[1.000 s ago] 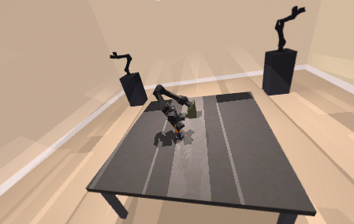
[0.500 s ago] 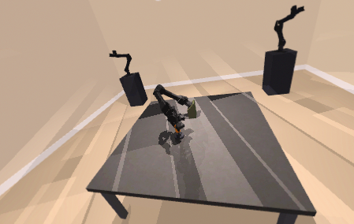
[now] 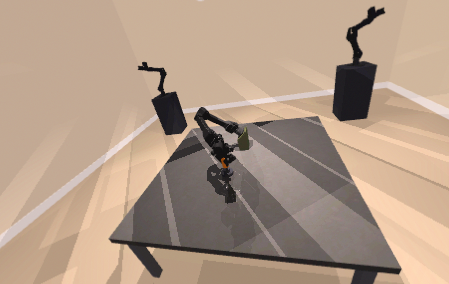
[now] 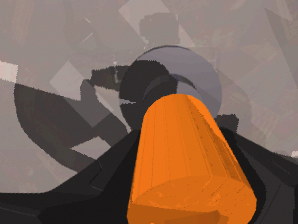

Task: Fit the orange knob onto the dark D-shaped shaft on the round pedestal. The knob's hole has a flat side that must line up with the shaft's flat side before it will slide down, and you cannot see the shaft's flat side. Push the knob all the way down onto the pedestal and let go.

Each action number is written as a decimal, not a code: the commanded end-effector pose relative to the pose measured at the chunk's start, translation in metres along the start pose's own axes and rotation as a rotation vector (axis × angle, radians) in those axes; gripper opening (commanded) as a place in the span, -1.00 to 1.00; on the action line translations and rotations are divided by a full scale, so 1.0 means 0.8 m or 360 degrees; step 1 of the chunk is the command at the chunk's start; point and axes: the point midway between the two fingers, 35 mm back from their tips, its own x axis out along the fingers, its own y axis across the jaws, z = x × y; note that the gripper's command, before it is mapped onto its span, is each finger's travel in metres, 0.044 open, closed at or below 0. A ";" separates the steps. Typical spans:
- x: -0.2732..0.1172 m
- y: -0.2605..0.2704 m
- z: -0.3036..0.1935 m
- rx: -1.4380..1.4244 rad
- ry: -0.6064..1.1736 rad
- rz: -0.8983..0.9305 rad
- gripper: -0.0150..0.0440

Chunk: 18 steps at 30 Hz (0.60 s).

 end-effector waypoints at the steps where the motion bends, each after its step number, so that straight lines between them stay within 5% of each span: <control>1: 0.001 -0.001 -0.001 -0.0017 0.0006 -0.0001 -0.49; 18: -0.003 0.004 0.001 -0.0031 0.0006 -0.0001 -0.49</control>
